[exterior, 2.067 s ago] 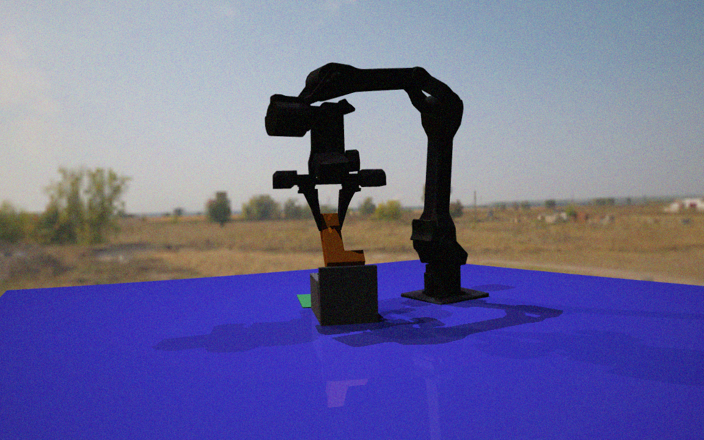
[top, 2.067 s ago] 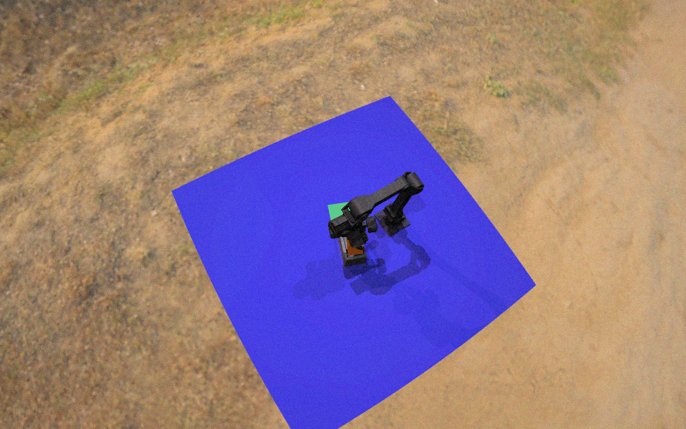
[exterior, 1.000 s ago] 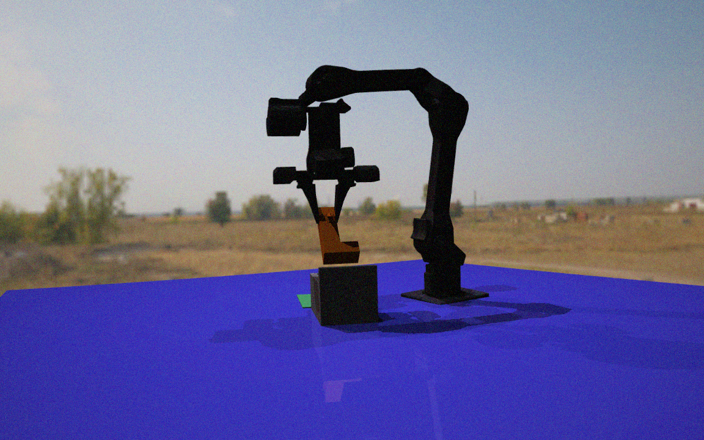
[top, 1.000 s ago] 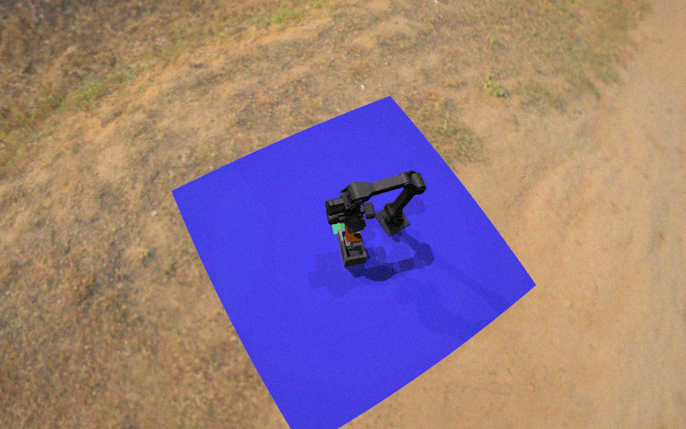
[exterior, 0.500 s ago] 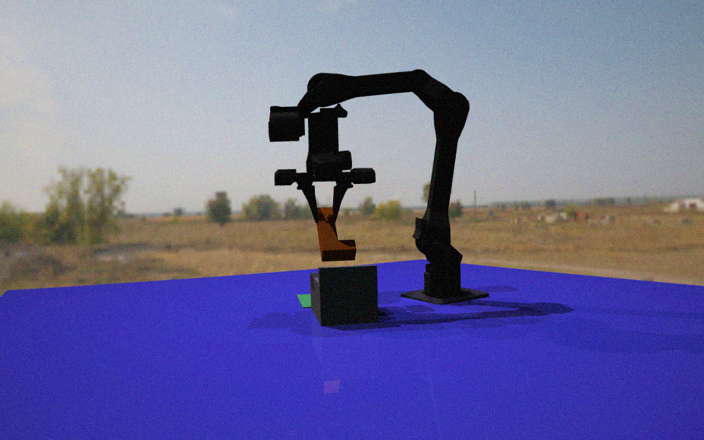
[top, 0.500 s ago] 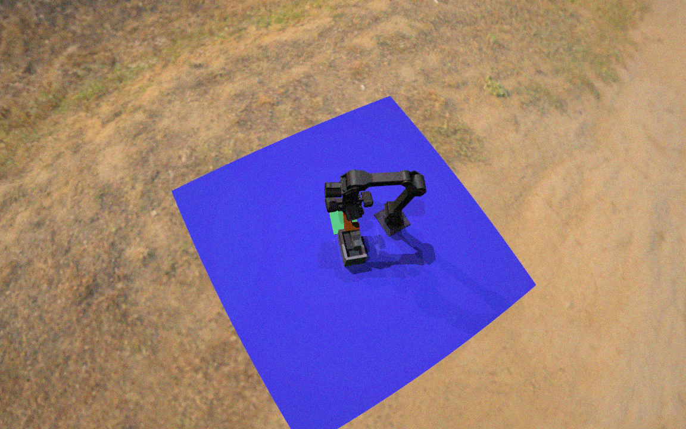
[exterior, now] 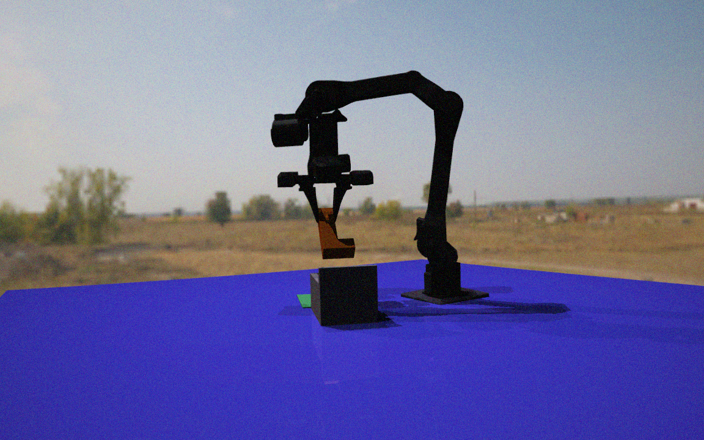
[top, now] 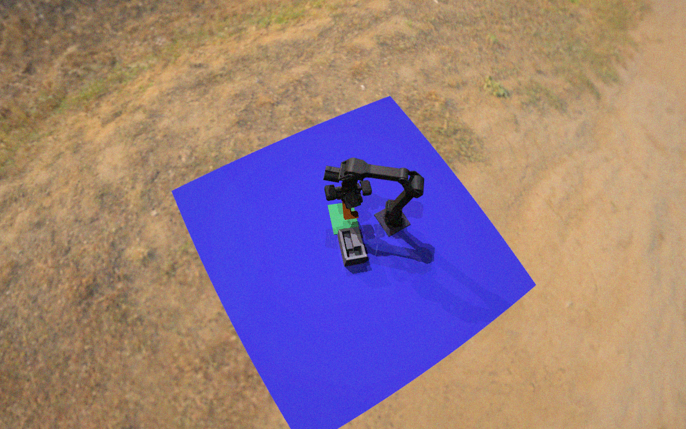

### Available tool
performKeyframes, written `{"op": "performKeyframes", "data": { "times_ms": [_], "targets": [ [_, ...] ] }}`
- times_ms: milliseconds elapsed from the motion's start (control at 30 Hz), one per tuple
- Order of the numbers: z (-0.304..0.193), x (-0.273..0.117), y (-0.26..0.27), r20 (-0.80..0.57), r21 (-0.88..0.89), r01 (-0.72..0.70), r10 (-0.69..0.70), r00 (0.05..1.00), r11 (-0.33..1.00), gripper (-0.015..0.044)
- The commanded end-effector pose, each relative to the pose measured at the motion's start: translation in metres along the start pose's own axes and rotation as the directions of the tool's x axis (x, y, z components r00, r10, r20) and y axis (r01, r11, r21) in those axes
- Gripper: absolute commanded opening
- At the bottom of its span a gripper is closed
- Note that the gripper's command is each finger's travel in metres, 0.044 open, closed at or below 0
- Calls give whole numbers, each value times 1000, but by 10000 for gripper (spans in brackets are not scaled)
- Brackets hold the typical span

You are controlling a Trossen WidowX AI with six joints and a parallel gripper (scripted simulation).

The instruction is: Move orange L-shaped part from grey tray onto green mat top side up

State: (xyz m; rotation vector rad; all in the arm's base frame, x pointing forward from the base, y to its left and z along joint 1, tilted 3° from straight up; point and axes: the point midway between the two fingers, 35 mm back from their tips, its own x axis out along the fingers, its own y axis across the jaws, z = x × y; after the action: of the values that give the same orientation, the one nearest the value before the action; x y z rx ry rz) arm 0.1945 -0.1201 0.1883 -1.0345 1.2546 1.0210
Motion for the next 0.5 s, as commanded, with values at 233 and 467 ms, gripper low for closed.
{"op": "performKeyframes", "data": {
  "times_ms": [233, 467],
  "targets": [
    [-8, 6, 0, 3, -7, 4, -4, 1000, 1000, 0],
    [-8, 17, 0, 3, -7, 4, -4, 1000, 1000, 0]
  ]
}}
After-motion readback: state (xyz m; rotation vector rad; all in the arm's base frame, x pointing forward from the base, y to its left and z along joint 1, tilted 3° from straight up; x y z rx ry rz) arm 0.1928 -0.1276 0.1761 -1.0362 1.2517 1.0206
